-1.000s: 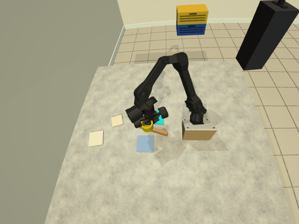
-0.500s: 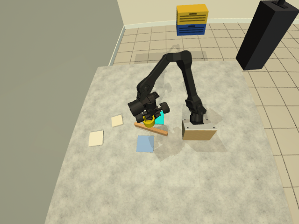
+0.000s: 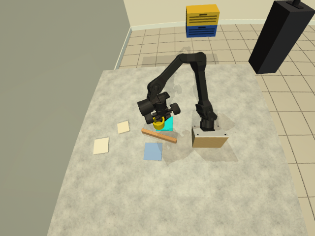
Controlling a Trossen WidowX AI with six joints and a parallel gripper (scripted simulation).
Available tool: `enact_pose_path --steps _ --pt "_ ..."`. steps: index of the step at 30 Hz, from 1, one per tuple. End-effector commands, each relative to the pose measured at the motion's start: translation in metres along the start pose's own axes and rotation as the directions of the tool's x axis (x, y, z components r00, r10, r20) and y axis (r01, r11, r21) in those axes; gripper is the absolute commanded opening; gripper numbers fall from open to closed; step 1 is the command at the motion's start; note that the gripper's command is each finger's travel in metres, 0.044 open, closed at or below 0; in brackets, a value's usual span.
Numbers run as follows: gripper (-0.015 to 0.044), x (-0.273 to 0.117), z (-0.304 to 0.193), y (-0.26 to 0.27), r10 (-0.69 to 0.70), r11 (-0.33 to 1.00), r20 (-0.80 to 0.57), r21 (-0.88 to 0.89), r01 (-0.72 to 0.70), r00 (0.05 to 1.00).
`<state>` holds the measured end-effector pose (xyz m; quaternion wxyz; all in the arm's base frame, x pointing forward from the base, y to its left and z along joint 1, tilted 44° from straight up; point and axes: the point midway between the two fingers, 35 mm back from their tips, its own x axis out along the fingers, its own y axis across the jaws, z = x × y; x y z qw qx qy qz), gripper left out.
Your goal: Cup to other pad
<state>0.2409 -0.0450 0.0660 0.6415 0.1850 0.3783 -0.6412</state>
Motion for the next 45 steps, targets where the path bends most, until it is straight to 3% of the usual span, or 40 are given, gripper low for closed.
enact_pose_path --steps 1,45 --pt "0.0 0.001 0.005 -0.007 -0.006 1.0 0.004 -0.009 0.006 1.0" --pt "0.0 0.025 0.04 -0.038 -0.007 1.0 0.005 -0.01 0.007 1.0"
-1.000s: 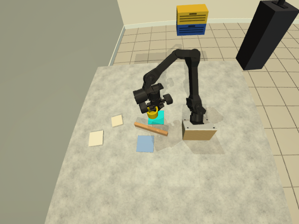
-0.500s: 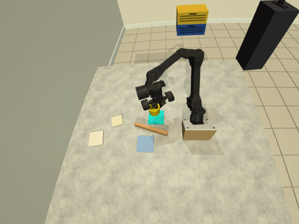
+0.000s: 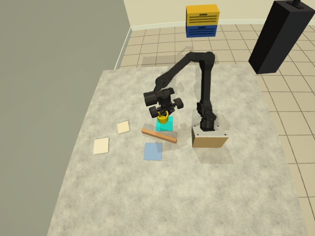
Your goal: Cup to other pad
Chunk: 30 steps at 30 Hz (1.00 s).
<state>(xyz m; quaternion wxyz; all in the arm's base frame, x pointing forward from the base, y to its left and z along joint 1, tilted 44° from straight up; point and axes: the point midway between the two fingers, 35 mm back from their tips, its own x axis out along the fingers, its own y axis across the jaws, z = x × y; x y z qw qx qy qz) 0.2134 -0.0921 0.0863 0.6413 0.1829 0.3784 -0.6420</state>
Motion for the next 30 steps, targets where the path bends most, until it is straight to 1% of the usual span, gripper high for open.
enact_pose_path --steps 1,30 --pt "0.0 0.006 0.0 -0.001 -0.004 1.0 0.002 -0.007 0.004 1.0" --pt "0.0 0.041 0.001 -0.004 -0.006 1.0 0.005 -0.007 0.006 1.0"
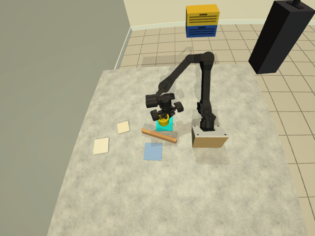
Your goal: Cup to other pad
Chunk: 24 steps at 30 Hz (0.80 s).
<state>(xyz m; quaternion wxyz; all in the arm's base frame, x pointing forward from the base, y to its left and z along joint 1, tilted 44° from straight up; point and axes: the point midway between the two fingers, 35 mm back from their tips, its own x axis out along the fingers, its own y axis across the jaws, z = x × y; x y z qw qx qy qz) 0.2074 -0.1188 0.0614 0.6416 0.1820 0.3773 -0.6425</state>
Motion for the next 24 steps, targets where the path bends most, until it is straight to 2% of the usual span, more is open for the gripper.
enact_pose_path --steps 1,14,20,24 --pt "0.0 0.0045 -0.0006 -0.0022 -0.005 1.0 0.002 -0.007 0.005 1.0" --pt "0.0 0.0019 0.0001 -0.0005 -0.001 1.0 0.0 0.0 0.001 1.0" --pt "0.0147 0.0019 0.0001 -0.0005 -0.001 1.0 0.0 0.0 0.001 1.0" --pt "0.0147 0.0017 0.0001 -0.0005 -0.001 1.0 0.0 0.0 0.001 1.0"
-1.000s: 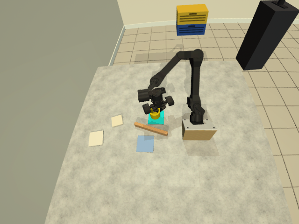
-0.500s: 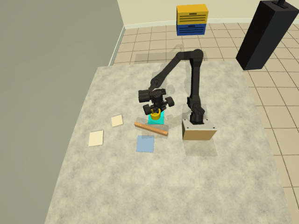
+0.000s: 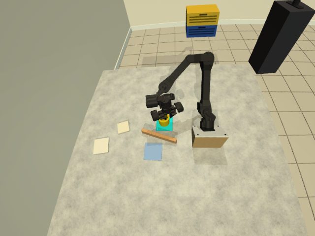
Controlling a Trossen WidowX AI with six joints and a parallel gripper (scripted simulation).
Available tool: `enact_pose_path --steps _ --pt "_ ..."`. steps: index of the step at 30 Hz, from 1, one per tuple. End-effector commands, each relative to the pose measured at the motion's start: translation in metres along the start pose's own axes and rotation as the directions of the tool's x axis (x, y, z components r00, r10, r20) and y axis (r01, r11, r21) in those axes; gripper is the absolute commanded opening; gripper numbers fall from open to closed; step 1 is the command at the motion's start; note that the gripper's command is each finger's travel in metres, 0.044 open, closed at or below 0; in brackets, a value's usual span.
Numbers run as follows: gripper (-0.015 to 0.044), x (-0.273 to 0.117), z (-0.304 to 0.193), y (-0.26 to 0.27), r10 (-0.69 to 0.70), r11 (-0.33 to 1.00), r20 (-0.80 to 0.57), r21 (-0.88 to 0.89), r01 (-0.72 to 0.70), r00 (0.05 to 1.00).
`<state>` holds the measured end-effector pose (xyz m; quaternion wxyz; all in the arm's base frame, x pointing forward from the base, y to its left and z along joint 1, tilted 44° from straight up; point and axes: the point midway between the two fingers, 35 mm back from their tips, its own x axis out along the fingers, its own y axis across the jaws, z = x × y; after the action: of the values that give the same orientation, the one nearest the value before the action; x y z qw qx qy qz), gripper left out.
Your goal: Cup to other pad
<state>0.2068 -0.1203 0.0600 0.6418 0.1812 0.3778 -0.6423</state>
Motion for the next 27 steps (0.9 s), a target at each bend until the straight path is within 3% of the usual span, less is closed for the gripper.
enact_pose_path --steps 1,27 --pt "0.0147 -0.001 0.0 0.0 -0.001 1.0 -0.001 0.002 0.001 1.0" --pt "0.0147 -0.032 -0.001 0.002 -0.001 1.0 -0.003 -0.003 0.001 1.0"
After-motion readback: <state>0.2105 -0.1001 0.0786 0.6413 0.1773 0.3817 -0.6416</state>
